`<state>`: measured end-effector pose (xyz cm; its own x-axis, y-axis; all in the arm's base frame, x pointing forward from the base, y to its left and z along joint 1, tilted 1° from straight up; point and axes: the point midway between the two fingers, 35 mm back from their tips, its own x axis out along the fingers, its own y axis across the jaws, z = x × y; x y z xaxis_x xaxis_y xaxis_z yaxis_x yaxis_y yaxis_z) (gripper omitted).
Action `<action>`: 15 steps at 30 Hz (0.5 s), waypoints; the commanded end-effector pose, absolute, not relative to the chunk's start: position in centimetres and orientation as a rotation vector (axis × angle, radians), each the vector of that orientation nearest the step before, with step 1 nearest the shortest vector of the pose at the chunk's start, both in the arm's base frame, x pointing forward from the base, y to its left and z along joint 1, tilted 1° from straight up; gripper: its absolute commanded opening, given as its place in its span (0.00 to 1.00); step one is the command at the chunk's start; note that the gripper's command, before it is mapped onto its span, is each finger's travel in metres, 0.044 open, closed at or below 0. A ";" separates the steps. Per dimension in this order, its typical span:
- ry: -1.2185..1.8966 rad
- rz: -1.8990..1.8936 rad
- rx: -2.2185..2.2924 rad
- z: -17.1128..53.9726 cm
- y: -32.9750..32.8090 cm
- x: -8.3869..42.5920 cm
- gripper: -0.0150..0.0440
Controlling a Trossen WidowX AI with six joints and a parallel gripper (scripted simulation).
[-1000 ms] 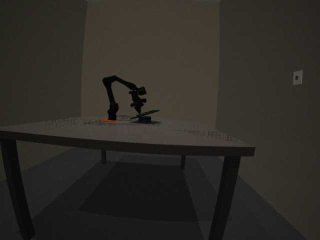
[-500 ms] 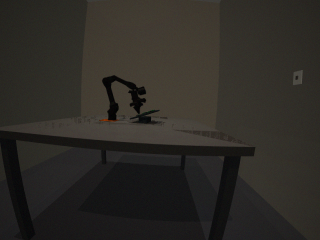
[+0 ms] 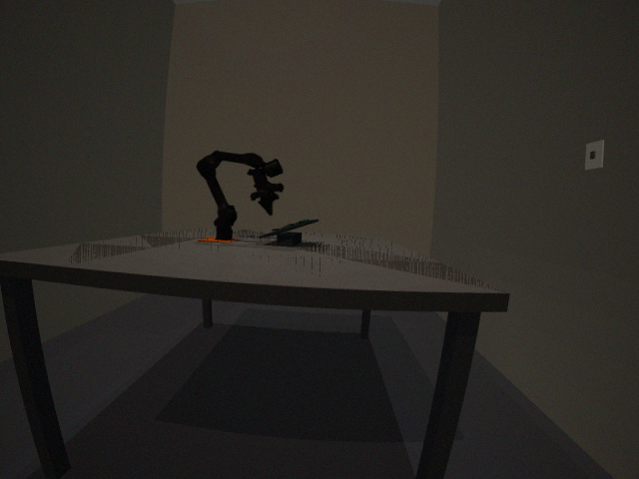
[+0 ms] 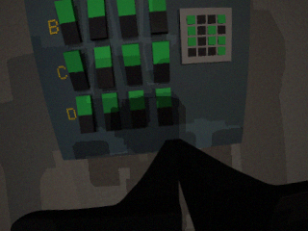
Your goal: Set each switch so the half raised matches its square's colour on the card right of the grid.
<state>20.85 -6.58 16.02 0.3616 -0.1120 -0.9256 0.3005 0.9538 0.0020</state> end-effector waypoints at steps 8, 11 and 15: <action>1.149 -0.256 0.177 12.5 -7.0 21.5 0.25; 1.149 -0.256 0.177 12.5 -7.0 21.5 0.25; 1.148 -0.256 0.177 11.6 -7.1 21.8 0.25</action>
